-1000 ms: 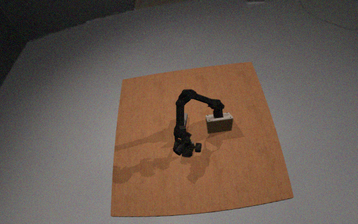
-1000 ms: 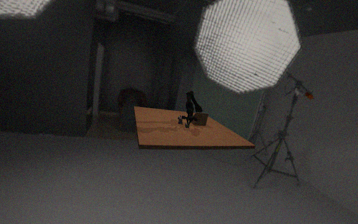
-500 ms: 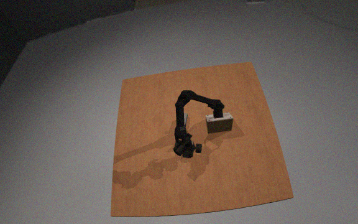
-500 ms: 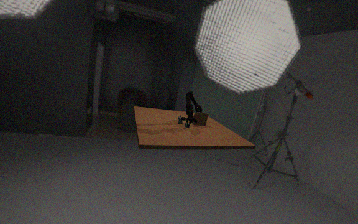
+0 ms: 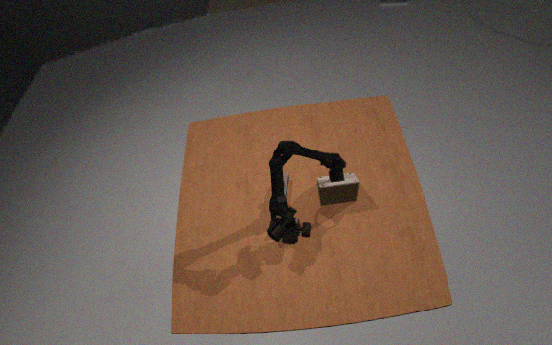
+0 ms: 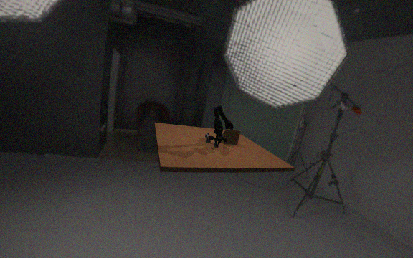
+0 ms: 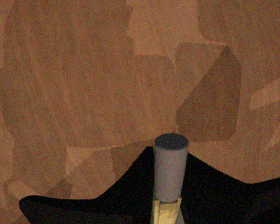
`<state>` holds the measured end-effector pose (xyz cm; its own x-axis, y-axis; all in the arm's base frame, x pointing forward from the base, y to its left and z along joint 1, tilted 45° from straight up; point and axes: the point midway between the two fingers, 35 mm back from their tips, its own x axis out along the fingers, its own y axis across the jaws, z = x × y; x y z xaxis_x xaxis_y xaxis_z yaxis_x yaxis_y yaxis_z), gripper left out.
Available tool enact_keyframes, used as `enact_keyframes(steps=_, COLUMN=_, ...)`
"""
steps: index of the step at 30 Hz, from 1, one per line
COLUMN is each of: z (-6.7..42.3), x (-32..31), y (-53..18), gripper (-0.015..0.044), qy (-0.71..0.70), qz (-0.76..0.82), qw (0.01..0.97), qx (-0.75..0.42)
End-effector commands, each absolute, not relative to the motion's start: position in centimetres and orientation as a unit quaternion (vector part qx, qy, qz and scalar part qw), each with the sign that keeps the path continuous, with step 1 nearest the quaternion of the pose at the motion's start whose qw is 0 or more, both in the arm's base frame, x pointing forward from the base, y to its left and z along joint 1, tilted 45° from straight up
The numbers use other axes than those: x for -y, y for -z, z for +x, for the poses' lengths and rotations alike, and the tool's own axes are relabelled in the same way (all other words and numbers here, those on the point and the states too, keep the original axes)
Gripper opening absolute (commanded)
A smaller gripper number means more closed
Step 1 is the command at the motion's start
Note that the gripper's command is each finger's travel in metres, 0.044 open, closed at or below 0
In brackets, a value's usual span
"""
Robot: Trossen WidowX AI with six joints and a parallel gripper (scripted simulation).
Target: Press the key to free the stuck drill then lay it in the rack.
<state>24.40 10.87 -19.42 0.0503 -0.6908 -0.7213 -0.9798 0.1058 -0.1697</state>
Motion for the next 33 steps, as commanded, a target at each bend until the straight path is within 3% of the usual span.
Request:
enact_keyframes(steps=1, z=24.4, x=-10.9, y=19.4, gripper=0.0131, qy=-0.208, qz=-0.635, qw=0.349, qx=-0.657)
enact_keyframes(steps=13, z=24.4, x=-10.9, y=19.4, gripper=0.0440, qy=-0.208, qz=-0.635, qw=0.349, qx=-0.657)
enact_keyframes(steps=33, z=24.0, x=-16.6, y=13.7, gripper=0.0440, qy=-0.209, qz=-0.637, qw=0.346, qx=-0.657)
